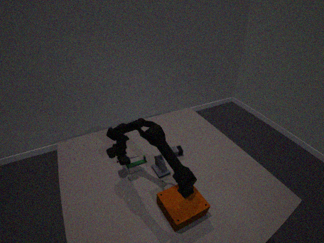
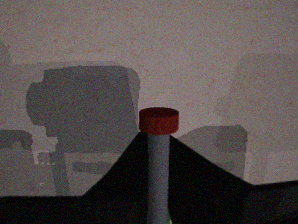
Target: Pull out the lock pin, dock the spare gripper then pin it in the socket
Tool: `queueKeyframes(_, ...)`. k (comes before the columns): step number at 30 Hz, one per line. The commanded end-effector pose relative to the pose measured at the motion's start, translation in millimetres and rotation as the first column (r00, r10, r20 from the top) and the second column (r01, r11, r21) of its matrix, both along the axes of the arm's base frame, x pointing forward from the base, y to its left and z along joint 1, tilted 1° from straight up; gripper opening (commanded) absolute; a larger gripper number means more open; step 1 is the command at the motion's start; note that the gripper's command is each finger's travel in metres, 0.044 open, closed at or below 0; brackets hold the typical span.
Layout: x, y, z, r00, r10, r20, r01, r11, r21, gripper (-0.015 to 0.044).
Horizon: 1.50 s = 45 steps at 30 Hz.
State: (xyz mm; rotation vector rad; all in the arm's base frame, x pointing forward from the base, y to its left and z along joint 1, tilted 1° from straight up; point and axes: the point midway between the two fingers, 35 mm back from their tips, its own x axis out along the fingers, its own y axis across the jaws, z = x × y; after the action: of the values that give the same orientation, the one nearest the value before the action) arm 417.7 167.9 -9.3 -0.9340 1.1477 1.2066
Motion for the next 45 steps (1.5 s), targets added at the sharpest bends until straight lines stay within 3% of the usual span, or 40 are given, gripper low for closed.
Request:
queueKeyframes(1,-2.0,-0.3,-7.6,1.000,-0.004,-0.004,0.004,1.000,-0.001,0.0000)
queueKeyframes(22,-1.9,0.0,-21.7,1.000,-0.005,0.008,0.005,1.000,0.003,0.0000)
queueKeyframes(30,-1.2,0.0,-20.6,1.000,0.000,0.011,0.000,1.000,0.004,0.0200)
queueKeyframes(45,-8.1,-2.5,1.2,1.000,0.000,-0.017,0.000,1.000,-0.005,0.0200)
